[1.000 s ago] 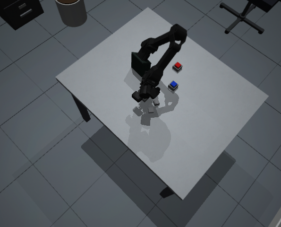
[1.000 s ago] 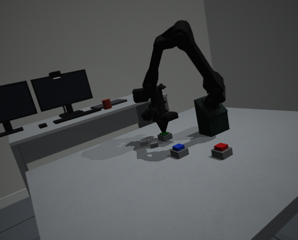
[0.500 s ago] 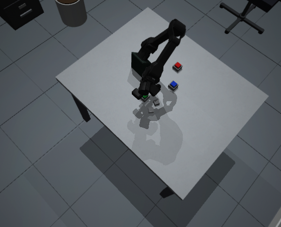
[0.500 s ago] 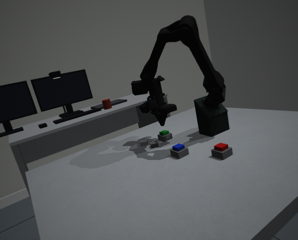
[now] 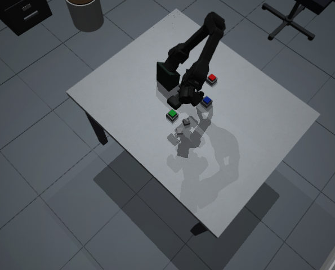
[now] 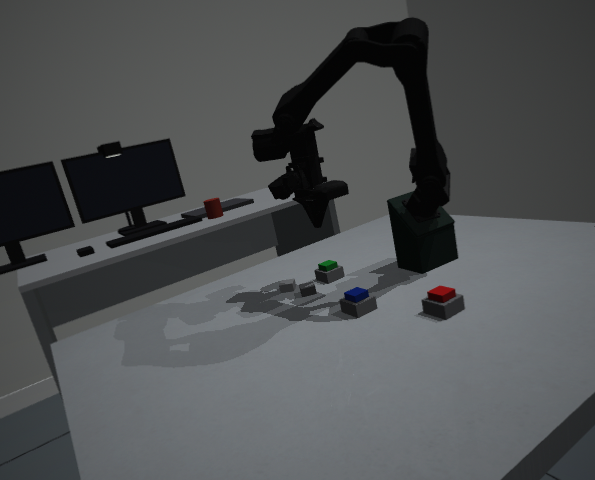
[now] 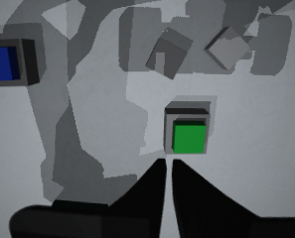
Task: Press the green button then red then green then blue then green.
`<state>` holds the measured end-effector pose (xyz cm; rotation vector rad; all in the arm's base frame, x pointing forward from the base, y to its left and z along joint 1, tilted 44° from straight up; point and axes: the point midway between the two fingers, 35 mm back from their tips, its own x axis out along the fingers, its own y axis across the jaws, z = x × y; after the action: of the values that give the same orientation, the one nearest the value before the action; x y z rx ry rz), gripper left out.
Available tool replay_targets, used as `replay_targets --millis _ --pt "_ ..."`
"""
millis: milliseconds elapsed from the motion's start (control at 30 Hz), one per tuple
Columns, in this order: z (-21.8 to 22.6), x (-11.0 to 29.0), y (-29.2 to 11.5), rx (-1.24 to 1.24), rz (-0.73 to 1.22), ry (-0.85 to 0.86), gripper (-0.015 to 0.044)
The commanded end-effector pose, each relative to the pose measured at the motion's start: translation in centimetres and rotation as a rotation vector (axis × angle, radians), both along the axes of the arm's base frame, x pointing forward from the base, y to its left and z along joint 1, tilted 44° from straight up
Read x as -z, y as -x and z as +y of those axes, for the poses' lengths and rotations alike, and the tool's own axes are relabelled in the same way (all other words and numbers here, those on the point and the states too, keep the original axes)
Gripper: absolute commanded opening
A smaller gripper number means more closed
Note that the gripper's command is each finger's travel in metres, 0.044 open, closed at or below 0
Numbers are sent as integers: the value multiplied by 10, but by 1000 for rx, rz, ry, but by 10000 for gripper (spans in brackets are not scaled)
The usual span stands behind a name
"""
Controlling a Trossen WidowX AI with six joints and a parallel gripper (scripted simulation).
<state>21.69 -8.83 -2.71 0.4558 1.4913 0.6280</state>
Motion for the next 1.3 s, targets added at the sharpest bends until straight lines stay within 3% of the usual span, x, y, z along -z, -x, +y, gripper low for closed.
replay_targets --millis 0,267,567,767,1000,1267 --pt "36 -38 -17 -2 -4 28 20" --pt "132 -121 -11 10 -24 31 20" --pt "215 -189 61 -18 -13 -66 20" --pt "217 -189 63 -19 -12 -68 20" --pt "258 -147 65 -19 -13 -71 20" --pt "262 -142 65 -19 -13 -71 20"
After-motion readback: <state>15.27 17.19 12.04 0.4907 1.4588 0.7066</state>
